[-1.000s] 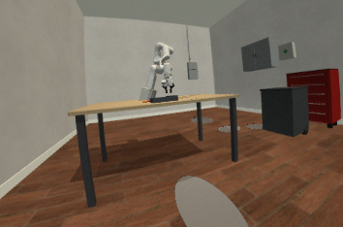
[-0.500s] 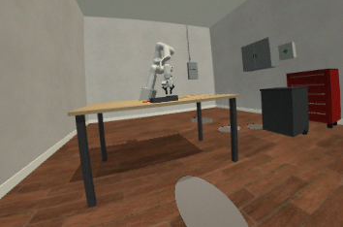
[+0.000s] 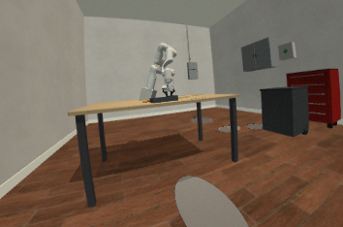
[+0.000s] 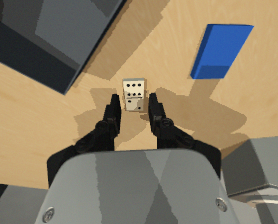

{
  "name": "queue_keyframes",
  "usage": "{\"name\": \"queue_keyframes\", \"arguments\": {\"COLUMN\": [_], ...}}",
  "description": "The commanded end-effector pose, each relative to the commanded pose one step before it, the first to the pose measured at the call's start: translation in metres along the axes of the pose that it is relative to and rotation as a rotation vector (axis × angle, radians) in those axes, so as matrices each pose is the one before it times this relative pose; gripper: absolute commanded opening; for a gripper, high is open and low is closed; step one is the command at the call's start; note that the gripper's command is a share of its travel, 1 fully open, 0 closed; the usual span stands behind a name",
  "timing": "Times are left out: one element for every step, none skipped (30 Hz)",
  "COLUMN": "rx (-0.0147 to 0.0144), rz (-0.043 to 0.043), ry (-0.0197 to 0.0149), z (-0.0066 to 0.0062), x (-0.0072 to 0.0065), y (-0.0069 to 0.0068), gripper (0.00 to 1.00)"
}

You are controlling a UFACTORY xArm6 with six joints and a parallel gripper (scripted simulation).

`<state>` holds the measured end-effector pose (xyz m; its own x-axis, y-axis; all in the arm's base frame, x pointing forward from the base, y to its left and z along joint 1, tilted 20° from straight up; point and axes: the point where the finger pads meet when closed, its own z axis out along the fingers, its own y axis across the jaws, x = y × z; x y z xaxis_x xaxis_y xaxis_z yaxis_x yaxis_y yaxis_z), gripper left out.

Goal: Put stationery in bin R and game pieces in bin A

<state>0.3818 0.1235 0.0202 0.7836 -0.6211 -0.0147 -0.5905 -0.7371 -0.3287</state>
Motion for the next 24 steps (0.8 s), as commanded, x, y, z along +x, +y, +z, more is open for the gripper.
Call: {"name": "queue_keyframes", "arguments": {"rx": [0.01255,-0.00001,-0.00001,-0.00001,-0.00001,-0.00001,-0.00001,-0.00001,-0.00001,0.0,0.00001,0.00001,0.0,0.0,0.0,0.0,0.0,0.0,-0.00002,0.00001,0.00001,0.0,0.0,-0.00002], "rz": [-0.00156,0.0,0.0,0.0,0.0,0.0,0.0,0.0,0.0,0.0,0.0,0.0,0.0,0.0,0.0,0.0,0.0,0.0,0.0,0.0,0.0,0.0,0.0,0.0], "ry": [0.0022,-0.00001,-0.00001,-0.00001,-0.00001,-0.00001,-0.00001,-0.00001,-0.00001,0.0,0.0,0.0,0.0,0.0,0.0,0.0,0.0,0.0,-0.00001,0.0,0.0,0.0,0.0,-0.00001], "z": [0.00239,0.00133,0.00133,0.00133,0.00133,0.00133,0.00133,0.00133,0.00133,0.00001,0.00001,0.00001,0.00001,0.00001,0.0,0.0,-0.00001,0.00001,-0.00004,0.00001,0.00001,0.00001,0.00001,-0.00004], "x": [0.00137,-0.00004,-0.00006,-0.00008,-0.00009,-0.00009,-0.00008,-0.00007,-0.00006,-0.00005,-0.00004,-0.00003,-0.00002,-0.00001,0.0,0.0,-0.00001,-0.00001,-0.00001,-0.00002,-0.00002,-0.00002,-0.00002,0.0], "y": [-0.00203,0.00008,0.00011,0.00014,0.00015,0.00015,0.00014,0.00012,0.0001,0.00009,0.00007,0.00006,0.00004,0.00002,0.0,0.0,0.00001,0.00003,0.0,0.00003,0.00003,0.00003,0.00002,-0.00001], "gripper": [0.41,0.41,0.41,0.41,0.41,0.41,0.41,0.41,0.41,0.41,0.41,0.41,0.41,0.41,0.41,0.41,0.41,0.41,0.41,0.41,0.41,0.41,0.41,0.41]}}
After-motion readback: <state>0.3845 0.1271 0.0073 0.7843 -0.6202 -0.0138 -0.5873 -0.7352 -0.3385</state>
